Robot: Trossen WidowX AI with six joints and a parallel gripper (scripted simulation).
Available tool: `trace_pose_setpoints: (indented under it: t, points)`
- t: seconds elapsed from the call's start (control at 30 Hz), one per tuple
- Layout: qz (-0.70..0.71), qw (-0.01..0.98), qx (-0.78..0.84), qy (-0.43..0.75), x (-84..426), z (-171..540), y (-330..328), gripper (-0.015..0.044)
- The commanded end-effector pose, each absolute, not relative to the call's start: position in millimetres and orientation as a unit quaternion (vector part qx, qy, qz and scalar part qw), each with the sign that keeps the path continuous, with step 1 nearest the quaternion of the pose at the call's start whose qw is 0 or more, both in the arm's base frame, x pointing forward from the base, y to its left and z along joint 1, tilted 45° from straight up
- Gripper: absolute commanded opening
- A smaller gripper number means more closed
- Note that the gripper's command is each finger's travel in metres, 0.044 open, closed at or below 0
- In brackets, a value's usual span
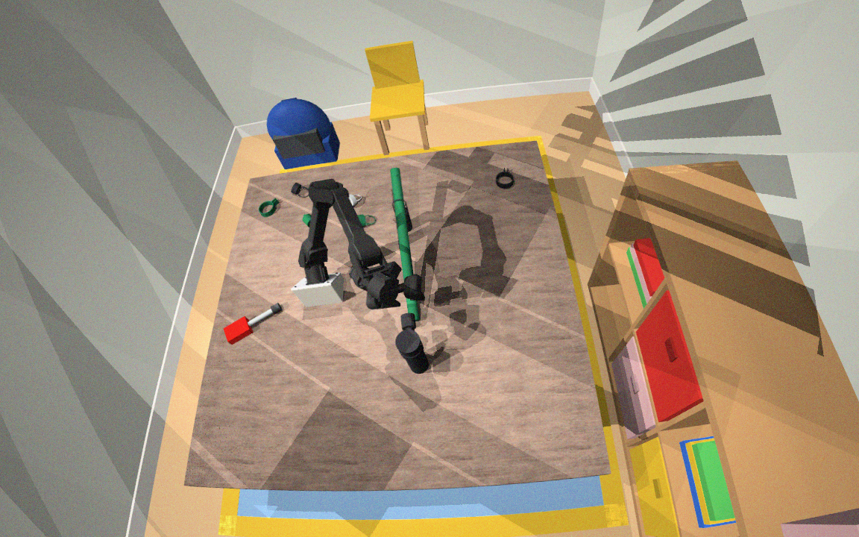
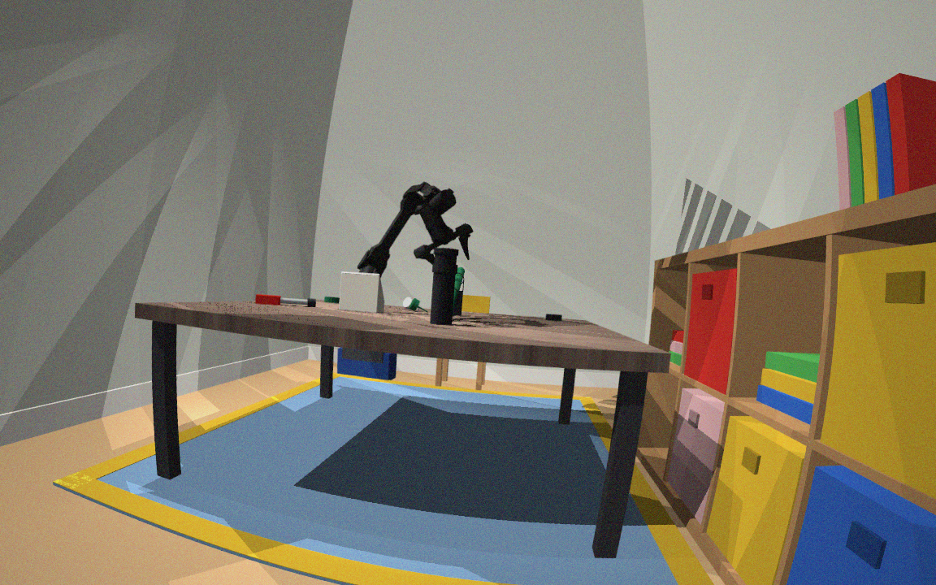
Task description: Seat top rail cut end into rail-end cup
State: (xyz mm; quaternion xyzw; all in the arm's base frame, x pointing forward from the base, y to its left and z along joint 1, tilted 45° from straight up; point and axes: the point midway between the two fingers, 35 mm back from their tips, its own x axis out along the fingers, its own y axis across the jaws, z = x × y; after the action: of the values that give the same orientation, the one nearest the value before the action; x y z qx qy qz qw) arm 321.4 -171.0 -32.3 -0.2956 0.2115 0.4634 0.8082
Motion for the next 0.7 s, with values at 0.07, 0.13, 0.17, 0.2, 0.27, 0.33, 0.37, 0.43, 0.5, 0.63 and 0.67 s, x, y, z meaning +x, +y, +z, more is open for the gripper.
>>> trace_pose_setpoints:
  t: [0.07,0.13,0.17,0.2,0.27,0.33,0.37,0.43,0.5,0.63,0.67]
  points:
    - [0.396,0.854,-0.109,0.320,320,13,-169,0.0440]
    - [0.361,0.860,-0.029,0.360,317,30,-166,0.0440]
    - [0.344,0.860,0.007,0.377,316,37,-165,0.0440]
    - [0.326,0.859,0.044,0.393,314,45,-163,0.0440]
    - [0.288,0.852,0.116,0.422,311,60,-160,0.0440]
    - [0.247,0.838,0.189,0.448,307,75,-156,0.0440]
    - [0.226,0.829,0.224,0.459,305,82,-154,0.0440]
    - [0.182,0.807,0.295,0.478,300,96,-149,0.0440]
    - [0.154,0.790,0.338,0.488,297,105,-146,0.0440]
    - [0.150,0.788,0.343,0.489,297,106,-146,0.0440]
    - [0.150,0.788,0.343,0.489,297,106,-146,0.0440]
